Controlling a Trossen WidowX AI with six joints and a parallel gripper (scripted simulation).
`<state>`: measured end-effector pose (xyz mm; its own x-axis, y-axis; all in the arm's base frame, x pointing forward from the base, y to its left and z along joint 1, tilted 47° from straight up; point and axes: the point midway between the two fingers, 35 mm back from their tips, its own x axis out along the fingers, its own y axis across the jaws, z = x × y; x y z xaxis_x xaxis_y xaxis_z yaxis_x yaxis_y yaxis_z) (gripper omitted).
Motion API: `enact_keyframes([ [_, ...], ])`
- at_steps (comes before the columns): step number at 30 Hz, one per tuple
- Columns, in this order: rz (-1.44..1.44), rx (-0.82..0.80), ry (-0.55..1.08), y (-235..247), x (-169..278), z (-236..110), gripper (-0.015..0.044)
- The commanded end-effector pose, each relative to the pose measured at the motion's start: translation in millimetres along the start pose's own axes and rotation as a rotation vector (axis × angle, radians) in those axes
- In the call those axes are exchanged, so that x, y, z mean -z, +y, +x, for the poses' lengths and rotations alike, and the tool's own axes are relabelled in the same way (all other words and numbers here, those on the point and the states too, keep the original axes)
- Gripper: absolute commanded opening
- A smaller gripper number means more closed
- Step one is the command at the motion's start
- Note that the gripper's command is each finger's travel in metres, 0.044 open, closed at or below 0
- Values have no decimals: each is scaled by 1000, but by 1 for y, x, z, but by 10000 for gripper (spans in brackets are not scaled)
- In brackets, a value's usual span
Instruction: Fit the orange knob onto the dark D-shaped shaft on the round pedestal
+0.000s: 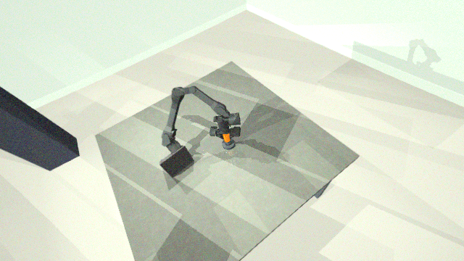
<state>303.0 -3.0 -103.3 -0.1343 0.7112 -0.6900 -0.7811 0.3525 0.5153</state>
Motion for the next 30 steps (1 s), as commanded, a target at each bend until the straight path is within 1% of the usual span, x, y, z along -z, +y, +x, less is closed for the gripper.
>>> enact_keyframes([
  [1, -10, 1, -3, -1, 0, 1, 0],
  [19, -10, 1, -3, 0, 1, 2, 0],
  [25, -10, 1, -3, 0, 0, -4, 0],
  [30, -135, 1, -3, -1, 0, -4, 0],
])
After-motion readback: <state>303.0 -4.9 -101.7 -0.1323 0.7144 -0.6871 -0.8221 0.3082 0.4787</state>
